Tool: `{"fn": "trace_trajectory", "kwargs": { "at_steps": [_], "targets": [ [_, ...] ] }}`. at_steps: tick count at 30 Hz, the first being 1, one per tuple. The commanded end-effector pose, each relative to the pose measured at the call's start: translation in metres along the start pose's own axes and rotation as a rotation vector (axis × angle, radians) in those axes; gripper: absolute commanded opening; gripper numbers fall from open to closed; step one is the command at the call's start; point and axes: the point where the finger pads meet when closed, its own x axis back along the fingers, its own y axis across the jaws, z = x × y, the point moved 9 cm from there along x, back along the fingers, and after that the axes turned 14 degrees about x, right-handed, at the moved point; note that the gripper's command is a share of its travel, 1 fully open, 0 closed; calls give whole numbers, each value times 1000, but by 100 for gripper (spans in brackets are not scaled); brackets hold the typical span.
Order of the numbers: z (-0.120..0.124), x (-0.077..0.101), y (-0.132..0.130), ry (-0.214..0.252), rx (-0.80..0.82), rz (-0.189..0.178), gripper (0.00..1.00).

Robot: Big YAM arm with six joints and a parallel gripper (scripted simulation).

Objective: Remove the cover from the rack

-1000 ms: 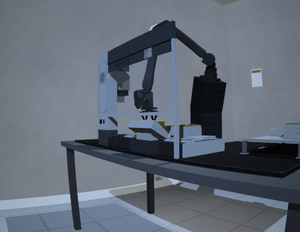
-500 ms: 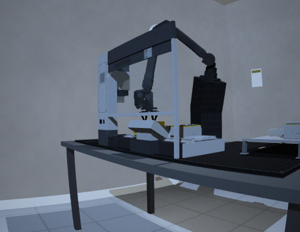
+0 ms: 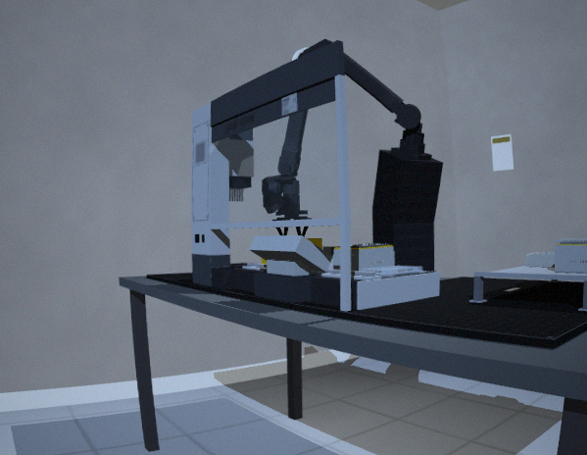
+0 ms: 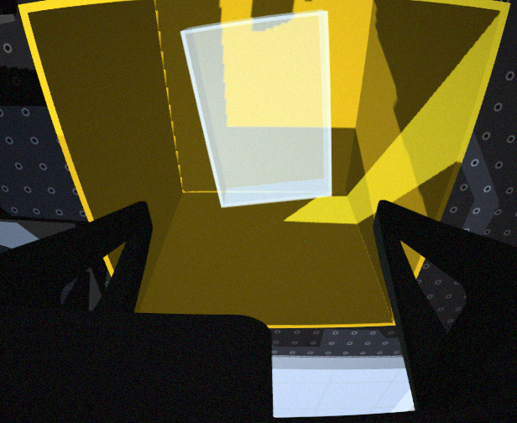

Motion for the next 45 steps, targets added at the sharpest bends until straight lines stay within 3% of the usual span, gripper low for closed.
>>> {"fn": "trace_trajectory", "kwargs": {
  "at_steps": [1,22,24,36,38,39,41,45],
  "targets": [
    [-4,3,-9,-10,3,21,100],
    [-4,3,-9,-10,3,21,100],
    [-7,16,-13,-15,1,31,100],
    [0,35,-7,-11,1,21,100],
    [0,35,-7,-11,1,21,100],
    [6,20,0,0,-7,-12,100],
    [0,40,-7,-11,-1,22,100],
    [-3,48,-11,-13,7,29,100]
  ]
}}
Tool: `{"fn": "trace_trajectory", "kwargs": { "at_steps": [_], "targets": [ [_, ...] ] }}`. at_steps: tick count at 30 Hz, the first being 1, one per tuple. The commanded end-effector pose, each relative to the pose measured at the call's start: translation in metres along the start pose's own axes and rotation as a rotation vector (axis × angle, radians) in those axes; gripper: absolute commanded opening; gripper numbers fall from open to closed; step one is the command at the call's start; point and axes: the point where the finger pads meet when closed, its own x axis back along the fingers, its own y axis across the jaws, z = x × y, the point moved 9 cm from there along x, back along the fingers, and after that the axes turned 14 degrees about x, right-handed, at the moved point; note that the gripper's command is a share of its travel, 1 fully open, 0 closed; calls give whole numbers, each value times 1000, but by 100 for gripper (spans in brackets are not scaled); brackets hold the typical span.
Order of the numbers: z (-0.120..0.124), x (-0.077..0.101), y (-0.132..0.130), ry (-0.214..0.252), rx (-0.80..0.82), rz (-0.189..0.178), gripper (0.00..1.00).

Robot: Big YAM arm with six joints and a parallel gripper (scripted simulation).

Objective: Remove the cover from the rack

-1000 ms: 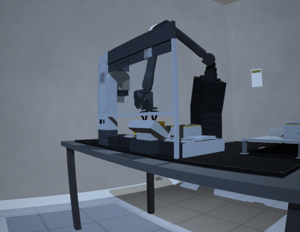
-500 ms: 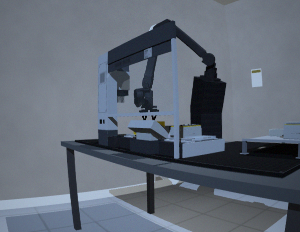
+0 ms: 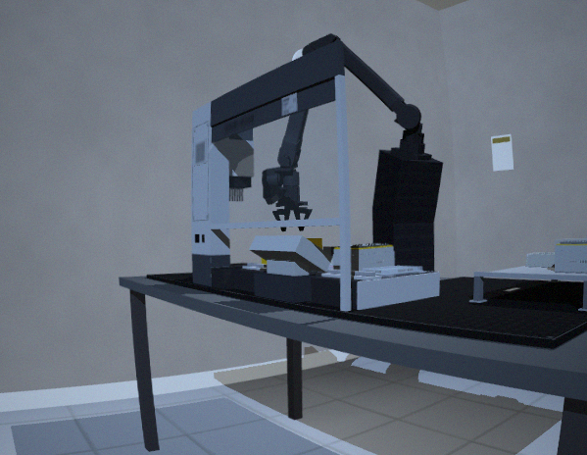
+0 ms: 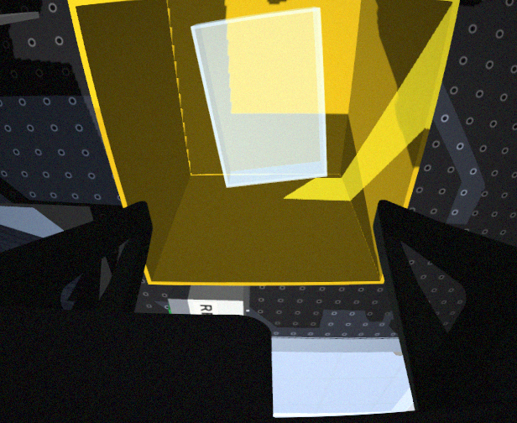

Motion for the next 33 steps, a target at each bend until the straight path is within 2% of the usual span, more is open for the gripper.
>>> {"fn": "trace_trajectory", "kwargs": {
  "at_steps": [1,10,11,13,16,27,28,29,30,33],
  "targets": [
    [-4,19,-9,-12,15,28,100],
    [-1,30,-7,-10,10,24,100],
    [0,13,3,6,15,-16,100],
    [-4,34,-6,-8,17,22,100],
    [-2,42,-12,-14,10,33,100],
    [0,55,-6,-11,7,24,100],
    [4,40,0,1,6,-11,100],
    [2,45,-1,-1,7,-4,100],
    [-1,58,-5,-8,11,20,100],
    [-1,67,-11,-13,10,33,100]
  ]
}}
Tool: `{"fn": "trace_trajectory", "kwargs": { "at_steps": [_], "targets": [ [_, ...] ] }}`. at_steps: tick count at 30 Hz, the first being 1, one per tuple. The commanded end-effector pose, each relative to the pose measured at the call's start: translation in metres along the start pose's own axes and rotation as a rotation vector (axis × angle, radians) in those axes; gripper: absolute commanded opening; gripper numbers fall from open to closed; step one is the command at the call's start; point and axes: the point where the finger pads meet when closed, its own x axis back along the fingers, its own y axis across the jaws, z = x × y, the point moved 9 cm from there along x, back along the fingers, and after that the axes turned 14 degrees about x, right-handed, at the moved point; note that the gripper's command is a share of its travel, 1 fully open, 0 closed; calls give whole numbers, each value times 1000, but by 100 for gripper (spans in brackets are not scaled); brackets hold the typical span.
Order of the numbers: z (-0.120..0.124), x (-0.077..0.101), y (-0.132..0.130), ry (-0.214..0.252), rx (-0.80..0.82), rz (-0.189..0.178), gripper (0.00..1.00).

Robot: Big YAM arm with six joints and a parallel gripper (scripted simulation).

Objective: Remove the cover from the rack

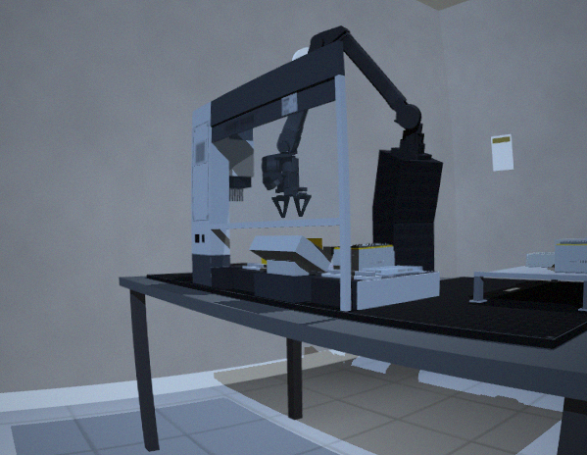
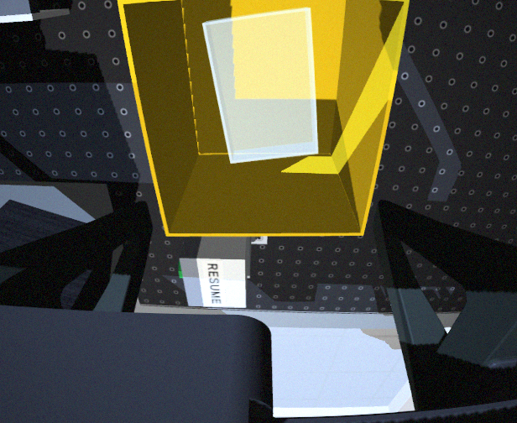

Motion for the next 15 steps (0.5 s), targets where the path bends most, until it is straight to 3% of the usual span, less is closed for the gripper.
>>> {"fn": "trace_trajectory", "kwargs": {
  "at_steps": [1,11,12,15],
  "targets": [
    [0,20,-9,-13,6,30,100],
    [2,32,-5,-10,4,23,100],
    [5,17,-1,1,1,-11,100],
    [0,39,-8,-11,8,28,100]
  ]
}}
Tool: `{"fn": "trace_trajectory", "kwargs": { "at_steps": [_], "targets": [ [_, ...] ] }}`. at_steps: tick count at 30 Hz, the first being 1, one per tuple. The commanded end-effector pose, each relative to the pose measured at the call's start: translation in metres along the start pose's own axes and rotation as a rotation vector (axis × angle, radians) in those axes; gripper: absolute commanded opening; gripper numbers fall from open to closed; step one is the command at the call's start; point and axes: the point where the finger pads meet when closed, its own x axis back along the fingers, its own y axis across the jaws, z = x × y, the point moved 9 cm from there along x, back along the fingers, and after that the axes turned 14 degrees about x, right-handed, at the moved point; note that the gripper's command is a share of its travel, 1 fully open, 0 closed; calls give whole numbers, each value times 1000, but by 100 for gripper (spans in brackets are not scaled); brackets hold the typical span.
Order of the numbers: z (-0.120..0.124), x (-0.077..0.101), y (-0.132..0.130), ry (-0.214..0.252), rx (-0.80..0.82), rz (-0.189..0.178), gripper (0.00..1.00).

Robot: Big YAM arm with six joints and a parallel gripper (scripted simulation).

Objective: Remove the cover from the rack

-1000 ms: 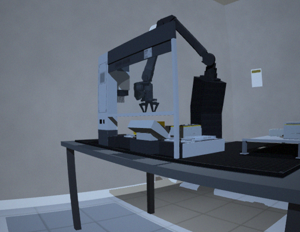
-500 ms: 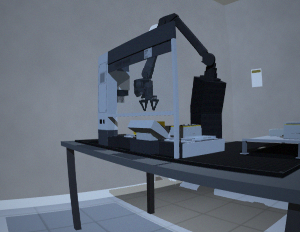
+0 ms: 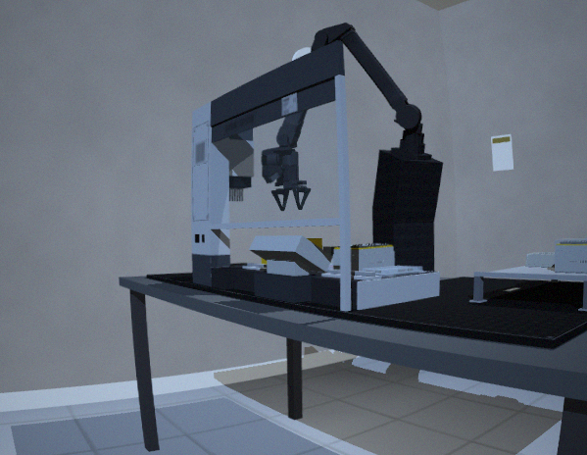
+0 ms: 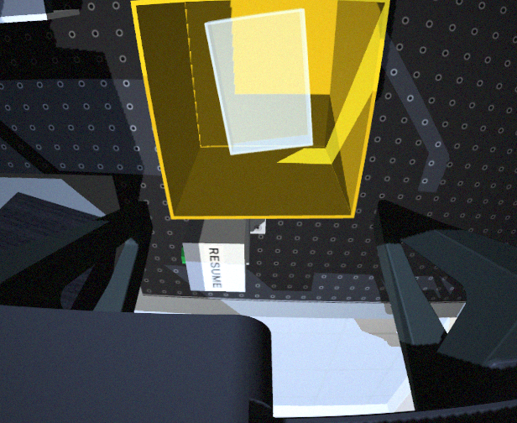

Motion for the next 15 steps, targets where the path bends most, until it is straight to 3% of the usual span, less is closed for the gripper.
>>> {"fn": "trace_trajectory", "kwargs": {
  "at_steps": [1,13,14,15],
  "targets": [
    [1,19,-8,-11,7,27,100],
    [3,34,-5,-9,5,20,100],
    [6,17,3,4,1,-21,100],
    [4,24,1,1,5,-10,100]
  ]
}}
